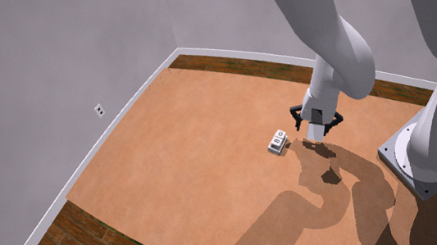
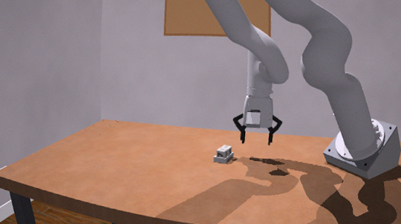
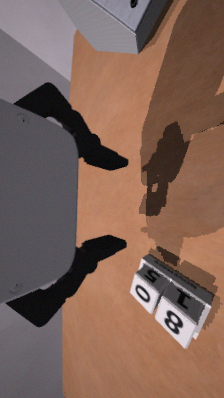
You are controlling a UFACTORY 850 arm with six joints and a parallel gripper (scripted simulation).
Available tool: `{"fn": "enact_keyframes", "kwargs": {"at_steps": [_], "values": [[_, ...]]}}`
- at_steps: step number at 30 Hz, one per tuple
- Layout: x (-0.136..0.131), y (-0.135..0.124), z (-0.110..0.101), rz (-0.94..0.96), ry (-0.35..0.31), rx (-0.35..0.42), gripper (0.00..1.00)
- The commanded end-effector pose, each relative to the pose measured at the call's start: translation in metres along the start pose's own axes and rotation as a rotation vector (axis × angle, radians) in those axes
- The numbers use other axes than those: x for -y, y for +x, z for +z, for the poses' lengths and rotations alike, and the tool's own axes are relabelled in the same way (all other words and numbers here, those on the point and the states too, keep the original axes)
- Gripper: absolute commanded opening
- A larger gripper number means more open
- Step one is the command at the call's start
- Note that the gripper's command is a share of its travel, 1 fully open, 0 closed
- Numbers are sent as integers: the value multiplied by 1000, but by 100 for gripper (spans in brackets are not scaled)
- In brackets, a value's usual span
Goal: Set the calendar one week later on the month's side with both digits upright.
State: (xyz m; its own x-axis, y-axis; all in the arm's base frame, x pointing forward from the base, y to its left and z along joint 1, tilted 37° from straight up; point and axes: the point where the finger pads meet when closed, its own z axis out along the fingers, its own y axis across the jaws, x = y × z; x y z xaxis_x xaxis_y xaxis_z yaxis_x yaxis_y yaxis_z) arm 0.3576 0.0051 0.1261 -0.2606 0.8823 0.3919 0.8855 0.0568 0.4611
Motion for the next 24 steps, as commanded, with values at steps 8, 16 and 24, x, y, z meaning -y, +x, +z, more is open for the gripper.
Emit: {"fn": "enact_keyframes", "kwargs": {"at_steps": [8,16,24], "values": [[0,0,7,0,-1,1,100],[0,0,7,0,-1,1,100],[0,0,7,0,-1,1,100]]}}
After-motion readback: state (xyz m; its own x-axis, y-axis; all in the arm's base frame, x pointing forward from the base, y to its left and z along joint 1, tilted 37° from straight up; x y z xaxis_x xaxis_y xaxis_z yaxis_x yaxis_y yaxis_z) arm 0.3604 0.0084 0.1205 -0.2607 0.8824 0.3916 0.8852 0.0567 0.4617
